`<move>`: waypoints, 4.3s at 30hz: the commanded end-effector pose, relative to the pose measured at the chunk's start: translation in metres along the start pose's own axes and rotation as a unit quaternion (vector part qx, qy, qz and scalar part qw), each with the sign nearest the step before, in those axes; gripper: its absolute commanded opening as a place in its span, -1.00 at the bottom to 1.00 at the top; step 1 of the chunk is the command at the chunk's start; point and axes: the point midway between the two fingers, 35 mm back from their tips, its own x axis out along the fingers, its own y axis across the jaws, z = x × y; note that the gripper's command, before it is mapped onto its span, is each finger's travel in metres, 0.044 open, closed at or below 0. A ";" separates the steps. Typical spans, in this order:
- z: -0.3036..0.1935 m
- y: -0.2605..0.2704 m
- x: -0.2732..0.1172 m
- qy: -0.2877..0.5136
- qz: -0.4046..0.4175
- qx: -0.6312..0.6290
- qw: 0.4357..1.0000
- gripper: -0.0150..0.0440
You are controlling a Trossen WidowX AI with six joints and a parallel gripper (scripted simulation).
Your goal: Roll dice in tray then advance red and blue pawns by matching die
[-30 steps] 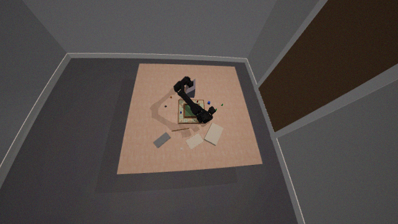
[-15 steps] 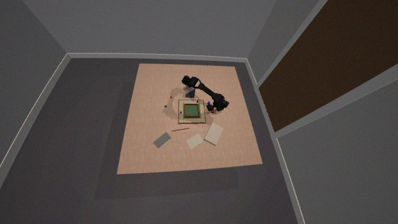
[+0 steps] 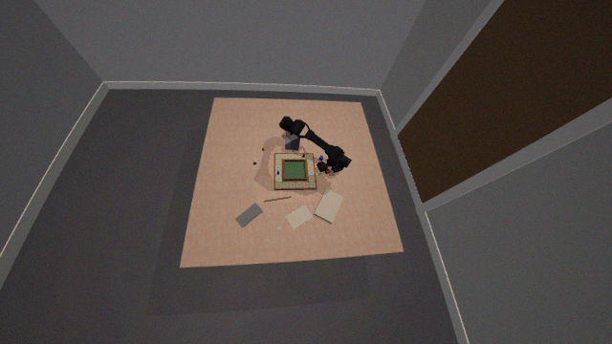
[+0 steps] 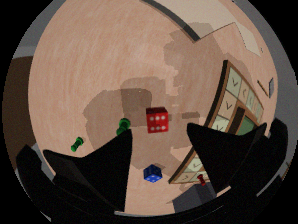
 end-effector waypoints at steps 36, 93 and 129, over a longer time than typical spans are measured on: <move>-0.003 -0.001 0.039 0.001 -0.005 -0.004 1.000 -0.32; -0.028 -0.121 -0.073 -0.004 0.002 -0.322 0.947 -0.49; -0.100 -0.206 -0.035 -0.041 0.072 -0.570 0.818 -0.49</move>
